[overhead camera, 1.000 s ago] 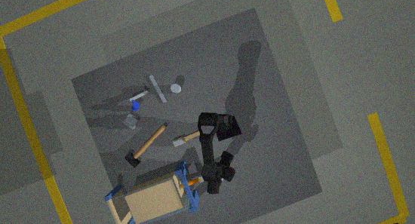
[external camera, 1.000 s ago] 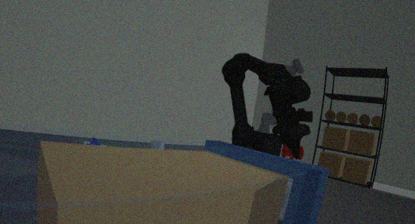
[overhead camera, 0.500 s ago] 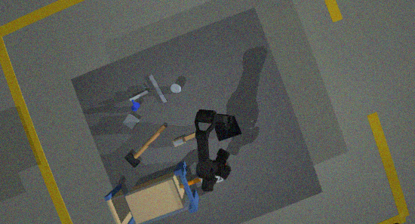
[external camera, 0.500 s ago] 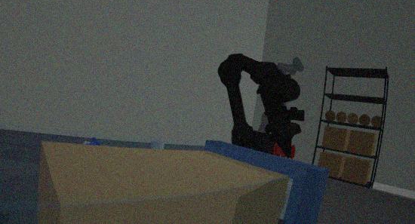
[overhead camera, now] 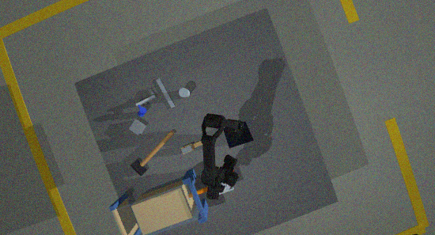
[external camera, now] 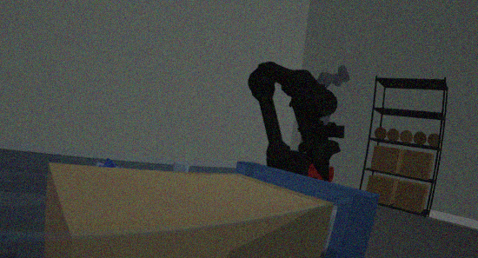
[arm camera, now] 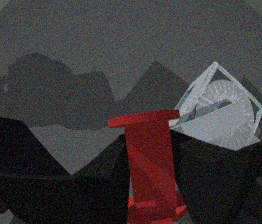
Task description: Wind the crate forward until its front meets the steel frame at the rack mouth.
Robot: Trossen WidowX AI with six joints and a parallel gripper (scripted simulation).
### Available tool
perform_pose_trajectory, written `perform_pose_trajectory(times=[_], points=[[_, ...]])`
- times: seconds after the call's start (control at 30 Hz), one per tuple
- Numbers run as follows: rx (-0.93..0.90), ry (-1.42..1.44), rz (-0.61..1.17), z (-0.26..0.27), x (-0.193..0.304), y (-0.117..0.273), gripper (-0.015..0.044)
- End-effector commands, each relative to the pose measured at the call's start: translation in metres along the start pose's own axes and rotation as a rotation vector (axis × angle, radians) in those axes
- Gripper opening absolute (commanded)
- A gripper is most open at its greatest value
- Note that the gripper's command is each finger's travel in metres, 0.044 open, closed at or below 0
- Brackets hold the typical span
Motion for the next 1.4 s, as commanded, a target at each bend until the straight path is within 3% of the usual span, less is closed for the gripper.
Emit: perform_pose_trajectory(times=[0.0, 1.37], points=[[0.012, -0.025, 0.035, -0.006, 0.02, 0.006, 0.0], [0.014, -0.027, 0.038, -0.046, 0.064, 0.027, 0.0]])
Point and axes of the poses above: the point midway between the two fingers, 35 mm back from their tips, its own y axis back along the fingers, its own z axis across the jaws, x = y × z, the point moved 1 cm from there along y, back along the fingers, and after that the axes turned 4 degrees about y, right-handed, at the moved point
